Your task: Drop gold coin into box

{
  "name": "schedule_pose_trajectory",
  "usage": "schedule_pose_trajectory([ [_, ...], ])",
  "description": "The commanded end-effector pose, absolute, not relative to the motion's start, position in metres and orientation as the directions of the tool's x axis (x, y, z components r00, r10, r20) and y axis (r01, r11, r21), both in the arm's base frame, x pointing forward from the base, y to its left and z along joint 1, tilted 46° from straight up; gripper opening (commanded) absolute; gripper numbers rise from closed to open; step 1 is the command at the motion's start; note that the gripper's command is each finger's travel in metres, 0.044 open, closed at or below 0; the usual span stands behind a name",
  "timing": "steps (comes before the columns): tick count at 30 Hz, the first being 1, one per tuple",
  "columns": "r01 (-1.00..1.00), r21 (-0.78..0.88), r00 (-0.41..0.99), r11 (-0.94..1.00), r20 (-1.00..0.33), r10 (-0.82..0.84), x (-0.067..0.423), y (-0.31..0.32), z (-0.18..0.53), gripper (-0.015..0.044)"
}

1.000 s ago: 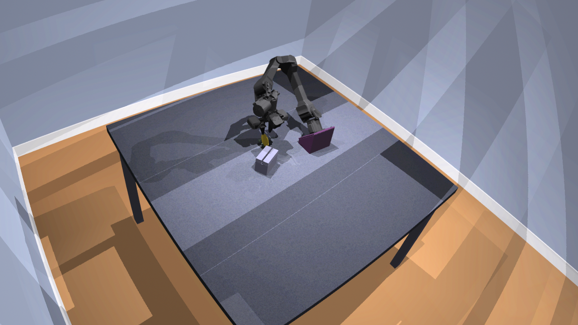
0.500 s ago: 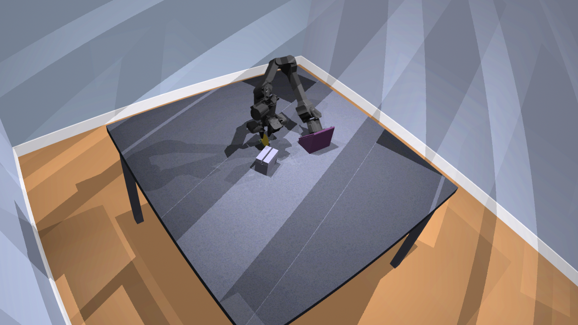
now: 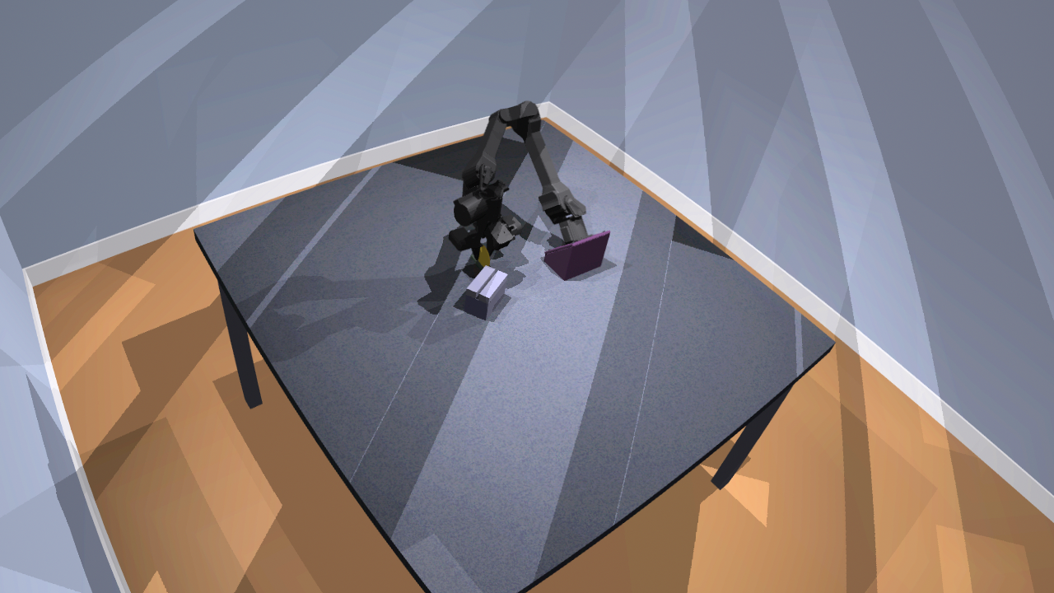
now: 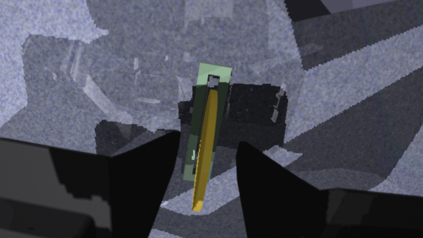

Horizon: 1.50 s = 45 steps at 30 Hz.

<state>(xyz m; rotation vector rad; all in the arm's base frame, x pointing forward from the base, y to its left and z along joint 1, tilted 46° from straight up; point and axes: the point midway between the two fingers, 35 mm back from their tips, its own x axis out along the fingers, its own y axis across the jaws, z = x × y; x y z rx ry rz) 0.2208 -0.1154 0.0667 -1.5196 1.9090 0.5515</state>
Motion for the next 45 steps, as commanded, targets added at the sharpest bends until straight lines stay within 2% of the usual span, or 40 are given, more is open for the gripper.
schedule_pose_trajectory([
  [1, -0.967, -0.055, -0.141, 0.247, -0.694, -0.706, 0.218, -0.120, 0.063, 0.0161],
  [11, -0.967, -0.055, -0.142, 0.248, -0.691, -0.709, 0.215, -0.130, 0.054, 0.0161],
  [17, -0.967, -0.055, -0.142, 0.248, -0.691, -0.709, 0.215, -0.130, 0.054, 0.0003],
  [45, -0.968, -0.055, -0.139, 0.246, -0.699, -0.701, 0.227, -0.097, 0.084, 0.0000],
])
